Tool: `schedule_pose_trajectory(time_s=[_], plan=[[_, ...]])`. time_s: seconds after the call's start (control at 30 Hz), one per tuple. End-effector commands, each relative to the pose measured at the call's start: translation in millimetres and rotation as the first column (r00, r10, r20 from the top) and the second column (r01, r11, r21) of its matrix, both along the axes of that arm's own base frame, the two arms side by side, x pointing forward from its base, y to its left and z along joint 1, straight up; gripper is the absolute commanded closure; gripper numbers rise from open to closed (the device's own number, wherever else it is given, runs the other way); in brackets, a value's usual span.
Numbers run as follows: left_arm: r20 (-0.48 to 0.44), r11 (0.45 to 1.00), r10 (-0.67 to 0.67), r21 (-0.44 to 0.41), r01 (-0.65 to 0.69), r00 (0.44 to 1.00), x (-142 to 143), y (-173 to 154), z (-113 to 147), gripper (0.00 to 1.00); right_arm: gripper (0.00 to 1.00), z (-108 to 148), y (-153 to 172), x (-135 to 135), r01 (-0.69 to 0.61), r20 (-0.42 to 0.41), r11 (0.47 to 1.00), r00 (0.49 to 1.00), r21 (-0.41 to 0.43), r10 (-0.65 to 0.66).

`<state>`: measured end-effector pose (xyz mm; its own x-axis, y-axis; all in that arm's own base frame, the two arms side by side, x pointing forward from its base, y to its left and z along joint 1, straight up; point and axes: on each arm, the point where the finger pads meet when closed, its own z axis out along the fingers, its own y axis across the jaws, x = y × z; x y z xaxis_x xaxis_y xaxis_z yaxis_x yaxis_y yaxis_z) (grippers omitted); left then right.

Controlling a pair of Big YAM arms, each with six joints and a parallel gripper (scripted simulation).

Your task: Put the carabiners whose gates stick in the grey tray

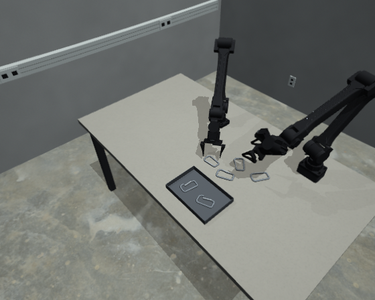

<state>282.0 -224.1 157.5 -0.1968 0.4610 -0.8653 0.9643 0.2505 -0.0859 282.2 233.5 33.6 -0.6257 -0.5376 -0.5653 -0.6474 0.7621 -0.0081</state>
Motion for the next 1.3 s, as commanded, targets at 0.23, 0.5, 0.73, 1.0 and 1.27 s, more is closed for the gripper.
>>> schedule_pose_trajectory(time_s=[0.23,0.5,0.73,1.0,1.27], plan=[[-0.014,0.949,0.300,0.102,-0.297,0.954,-59.0,15.9,38.3,0.00,0.17,15.9,54.4,15.1,-0.344,0.020,0.932,0.937,-0.116,0.348],[0.013,0.909,0.402,0.111,-0.401,0.915,-73.2,31.5,42.4,0.00,0.17,22.8,101.8,22.9,-0.610,-0.011,0.768,0.784,-0.193,0.620],[0.026,0.864,0.494,0.097,-0.494,0.869,-85.0,47.5,45.8,0.00,0.17,23.0,136.1,33.4,-0.784,-0.081,0.544,0.589,-0.299,0.804],[0.034,0.824,0.561,0.076,-0.562,0.827,-92.8,60.9,47.7,0.00,0.17,17.0,146.5,34.7,-0.881,-0.224,0.302,0.398,-0.364,0.890],[0.080,0.806,0.587,0.041,-0.591,0.806,-90.0,67.1,65.7,0.00,0.17,-1.4,143.1,23.1,-0.928,-0.418,0.083,0.242,-0.364,0.876]])
